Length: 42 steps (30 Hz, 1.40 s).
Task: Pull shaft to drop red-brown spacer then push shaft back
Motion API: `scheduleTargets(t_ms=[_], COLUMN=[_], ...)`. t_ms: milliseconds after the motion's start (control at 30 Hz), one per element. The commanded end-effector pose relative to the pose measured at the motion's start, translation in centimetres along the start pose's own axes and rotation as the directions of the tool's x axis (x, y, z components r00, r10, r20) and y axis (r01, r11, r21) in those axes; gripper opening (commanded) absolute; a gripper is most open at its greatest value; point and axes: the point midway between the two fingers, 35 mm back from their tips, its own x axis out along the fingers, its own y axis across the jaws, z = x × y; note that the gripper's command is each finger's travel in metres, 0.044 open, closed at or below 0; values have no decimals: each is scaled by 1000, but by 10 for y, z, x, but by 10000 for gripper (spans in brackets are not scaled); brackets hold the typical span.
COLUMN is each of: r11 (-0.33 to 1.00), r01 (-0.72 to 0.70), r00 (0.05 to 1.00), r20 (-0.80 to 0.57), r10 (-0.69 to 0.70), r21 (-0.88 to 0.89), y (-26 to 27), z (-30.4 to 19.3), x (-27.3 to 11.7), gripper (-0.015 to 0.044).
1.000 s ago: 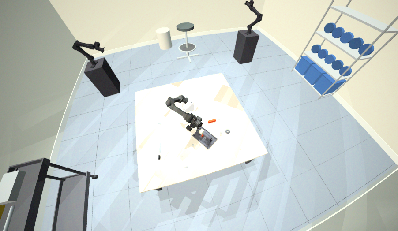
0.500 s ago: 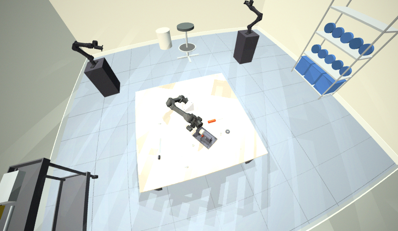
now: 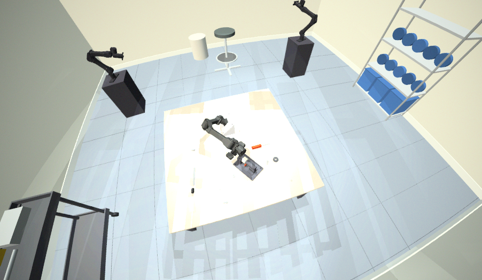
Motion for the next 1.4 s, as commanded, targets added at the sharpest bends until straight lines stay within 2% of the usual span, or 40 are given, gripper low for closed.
scheduleTargets(t_ms=[0, 1367], r11=[1000, 1000], r01=[-2, -2], r00=[1000, 1000], r20=[5, 6], r10=[2, 2], r21=[4, 4], y=[0, 0], z=[3, 16], x=[-1, -1], gripper=[0, 0])
